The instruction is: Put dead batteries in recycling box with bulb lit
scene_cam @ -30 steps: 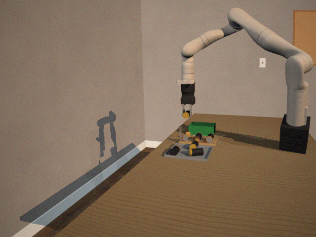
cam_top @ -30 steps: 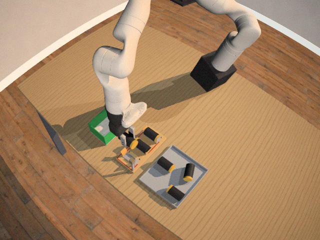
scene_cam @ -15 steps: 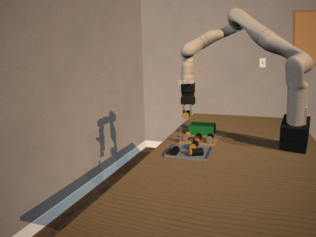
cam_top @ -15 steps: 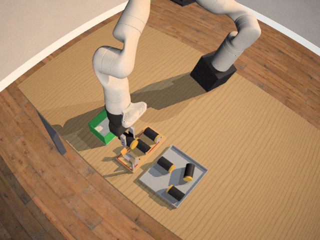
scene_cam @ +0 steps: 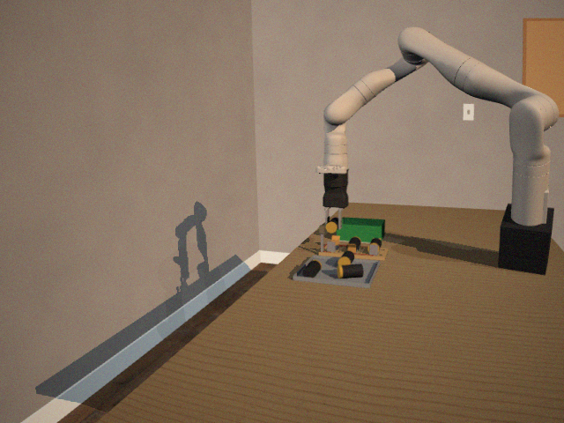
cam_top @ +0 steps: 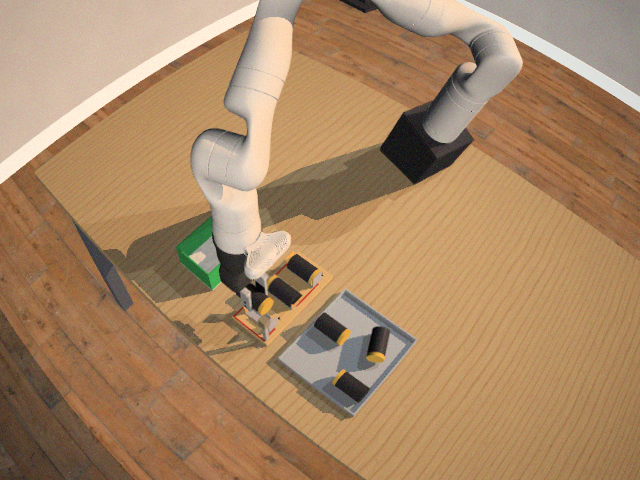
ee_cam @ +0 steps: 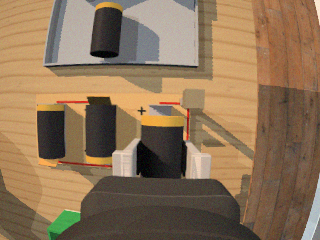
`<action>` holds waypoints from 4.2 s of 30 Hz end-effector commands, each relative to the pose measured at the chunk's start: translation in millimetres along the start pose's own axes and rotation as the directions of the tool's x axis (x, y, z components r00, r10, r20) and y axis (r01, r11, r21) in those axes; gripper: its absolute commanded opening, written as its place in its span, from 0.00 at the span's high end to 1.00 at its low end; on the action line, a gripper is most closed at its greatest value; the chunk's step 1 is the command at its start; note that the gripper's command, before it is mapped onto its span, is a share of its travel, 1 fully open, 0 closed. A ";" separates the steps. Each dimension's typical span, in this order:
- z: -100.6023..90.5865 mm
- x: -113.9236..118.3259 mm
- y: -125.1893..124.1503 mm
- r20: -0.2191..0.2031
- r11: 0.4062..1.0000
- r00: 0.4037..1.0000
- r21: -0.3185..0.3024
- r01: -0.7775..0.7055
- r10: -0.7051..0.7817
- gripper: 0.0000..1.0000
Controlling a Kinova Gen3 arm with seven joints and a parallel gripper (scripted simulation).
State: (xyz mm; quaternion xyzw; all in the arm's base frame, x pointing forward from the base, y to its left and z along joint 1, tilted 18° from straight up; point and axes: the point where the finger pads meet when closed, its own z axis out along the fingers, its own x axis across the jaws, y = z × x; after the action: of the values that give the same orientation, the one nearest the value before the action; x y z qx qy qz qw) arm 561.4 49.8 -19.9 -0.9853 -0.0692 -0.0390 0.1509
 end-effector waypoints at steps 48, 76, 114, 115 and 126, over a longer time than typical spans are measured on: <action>8.8 -1.0 -6.7 0.010 1.000 1.000 0.011 0.006 -0.006 0.43; 8.8 -1.0 -6.7 0.010 1.000 1.000 0.011 0.006 -0.006 0.43; 22.3 -1.1 -6.9 0.010 1.000 1.000 0.011 0.006 -0.006 0.43; 22.3 -1.1 -6.9 0.010 1.000 1.000 0.011 0.006 -0.006 0.43; 22.6 -1.1 -6.9 0.010 1.000 1.000 0.011 0.006 -0.006 0.43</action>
State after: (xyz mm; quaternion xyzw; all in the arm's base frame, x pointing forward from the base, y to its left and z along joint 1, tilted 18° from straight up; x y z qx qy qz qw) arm 559.7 63.5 -40.4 -0.9844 -0.0734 -0.0329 0.1563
